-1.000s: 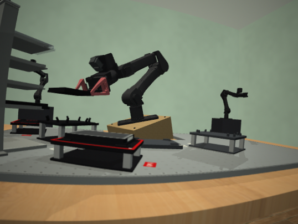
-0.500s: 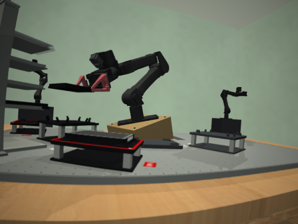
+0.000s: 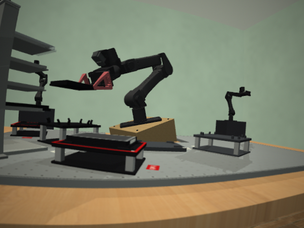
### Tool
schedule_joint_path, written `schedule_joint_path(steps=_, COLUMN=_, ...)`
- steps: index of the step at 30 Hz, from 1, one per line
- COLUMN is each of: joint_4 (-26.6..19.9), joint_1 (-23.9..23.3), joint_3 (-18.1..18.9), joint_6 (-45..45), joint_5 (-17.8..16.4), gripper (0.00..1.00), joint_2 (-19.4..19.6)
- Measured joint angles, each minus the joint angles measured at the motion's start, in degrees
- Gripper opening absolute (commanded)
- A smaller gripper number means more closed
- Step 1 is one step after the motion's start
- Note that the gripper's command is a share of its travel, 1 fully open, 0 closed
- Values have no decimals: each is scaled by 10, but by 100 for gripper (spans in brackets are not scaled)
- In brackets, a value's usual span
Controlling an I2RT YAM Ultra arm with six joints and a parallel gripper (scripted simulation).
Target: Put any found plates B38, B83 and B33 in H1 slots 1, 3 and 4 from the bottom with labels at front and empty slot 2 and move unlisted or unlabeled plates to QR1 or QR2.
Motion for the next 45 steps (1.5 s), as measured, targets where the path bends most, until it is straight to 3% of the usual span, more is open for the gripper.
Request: schedule_joint_path(steps=45, joint_4=-100, joint_1=4, joint_3=86, joint_6=1, joint_5=3, gripper=86, joint_2=-11)
